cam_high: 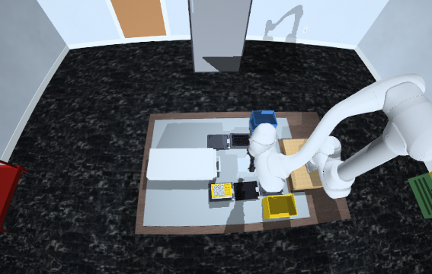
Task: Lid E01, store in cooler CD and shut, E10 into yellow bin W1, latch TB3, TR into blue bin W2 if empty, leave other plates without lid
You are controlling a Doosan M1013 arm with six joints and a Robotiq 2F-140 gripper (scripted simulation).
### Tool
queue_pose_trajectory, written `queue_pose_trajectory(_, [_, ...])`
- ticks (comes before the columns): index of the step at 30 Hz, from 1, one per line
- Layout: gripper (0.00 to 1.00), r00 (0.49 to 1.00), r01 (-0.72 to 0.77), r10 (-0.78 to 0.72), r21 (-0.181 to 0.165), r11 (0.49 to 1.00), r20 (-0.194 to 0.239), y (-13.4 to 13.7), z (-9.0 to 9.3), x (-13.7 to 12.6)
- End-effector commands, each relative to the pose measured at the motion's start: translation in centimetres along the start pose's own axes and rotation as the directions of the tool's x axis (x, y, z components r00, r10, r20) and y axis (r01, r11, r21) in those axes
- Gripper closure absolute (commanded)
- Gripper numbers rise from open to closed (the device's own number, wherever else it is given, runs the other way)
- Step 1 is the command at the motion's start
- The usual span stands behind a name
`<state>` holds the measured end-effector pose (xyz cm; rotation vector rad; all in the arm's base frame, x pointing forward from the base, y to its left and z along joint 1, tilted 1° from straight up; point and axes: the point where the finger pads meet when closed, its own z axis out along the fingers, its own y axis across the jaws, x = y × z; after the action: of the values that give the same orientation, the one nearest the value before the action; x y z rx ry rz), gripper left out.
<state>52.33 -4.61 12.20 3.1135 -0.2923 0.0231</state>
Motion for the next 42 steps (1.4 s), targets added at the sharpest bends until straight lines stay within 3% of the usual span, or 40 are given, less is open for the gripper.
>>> queue_pose_trajectory(1, [1.0, 1.0, 0.0, 0.0, 0.0, 1.0, 0.0, -0.3, 0.0, -0.2])
queue_pose_trajectory(42, [1.0, 1.0, 0.0, 0.0, 0.0, 1.0, 0.0, -8.4, 0.0, -5.9])
